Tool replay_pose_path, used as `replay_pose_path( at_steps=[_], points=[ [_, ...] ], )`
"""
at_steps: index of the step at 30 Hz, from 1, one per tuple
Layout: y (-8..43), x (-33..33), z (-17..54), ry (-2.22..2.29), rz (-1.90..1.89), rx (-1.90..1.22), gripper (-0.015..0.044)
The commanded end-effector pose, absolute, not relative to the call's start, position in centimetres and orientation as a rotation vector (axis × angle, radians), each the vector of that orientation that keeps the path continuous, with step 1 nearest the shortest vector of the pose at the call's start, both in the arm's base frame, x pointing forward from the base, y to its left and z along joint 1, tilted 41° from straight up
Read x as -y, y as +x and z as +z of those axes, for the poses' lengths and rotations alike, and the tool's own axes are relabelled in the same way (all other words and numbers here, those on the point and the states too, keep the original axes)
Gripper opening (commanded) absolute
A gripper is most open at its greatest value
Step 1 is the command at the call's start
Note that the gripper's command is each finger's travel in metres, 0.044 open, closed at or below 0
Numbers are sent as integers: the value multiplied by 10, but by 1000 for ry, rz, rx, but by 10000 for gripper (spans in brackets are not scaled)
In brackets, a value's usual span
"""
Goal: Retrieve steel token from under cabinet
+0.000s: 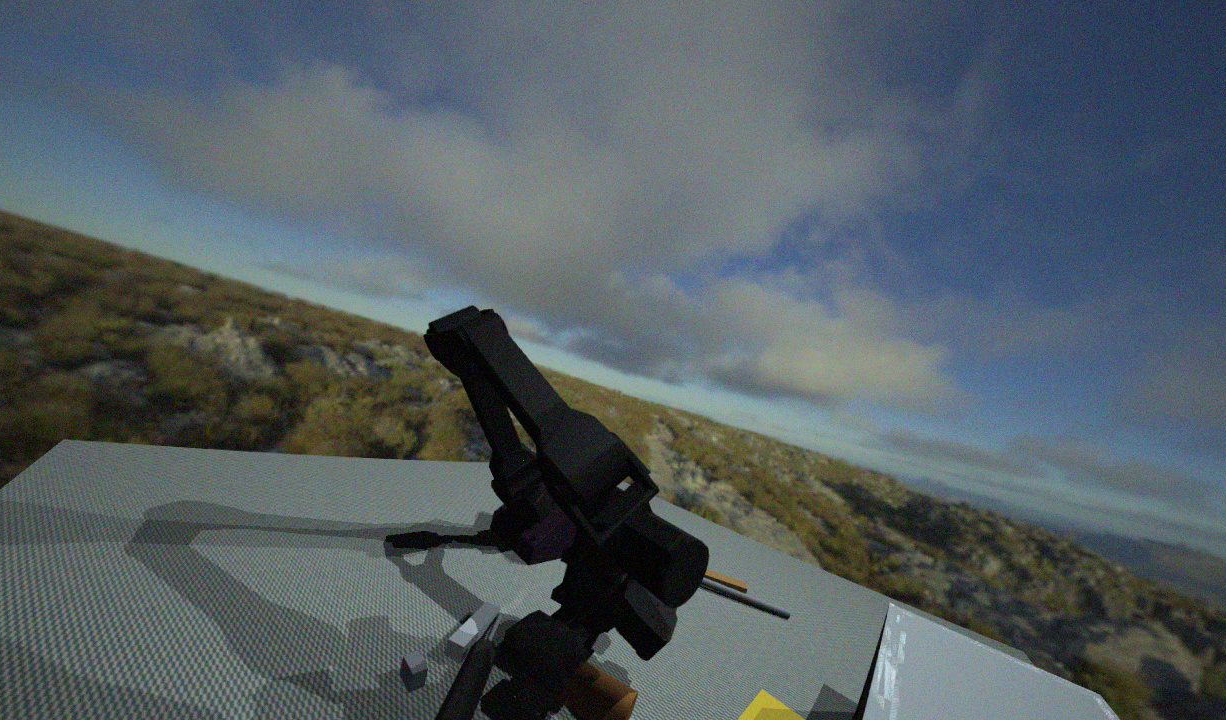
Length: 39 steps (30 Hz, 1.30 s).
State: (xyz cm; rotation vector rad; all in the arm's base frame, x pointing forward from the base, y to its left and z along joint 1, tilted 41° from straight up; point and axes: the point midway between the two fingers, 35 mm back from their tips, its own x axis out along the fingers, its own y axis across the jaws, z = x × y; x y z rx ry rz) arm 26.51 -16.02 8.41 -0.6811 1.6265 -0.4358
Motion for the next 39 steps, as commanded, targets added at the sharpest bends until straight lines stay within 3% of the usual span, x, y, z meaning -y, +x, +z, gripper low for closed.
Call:
replay_pose_path(
  at_steps=[1, 39],
  points=[
    [273, 160, 84, -679, -441, -1623, 0],
    [318, 156, 77, -678, -442, -1620, 0]
  ],
)
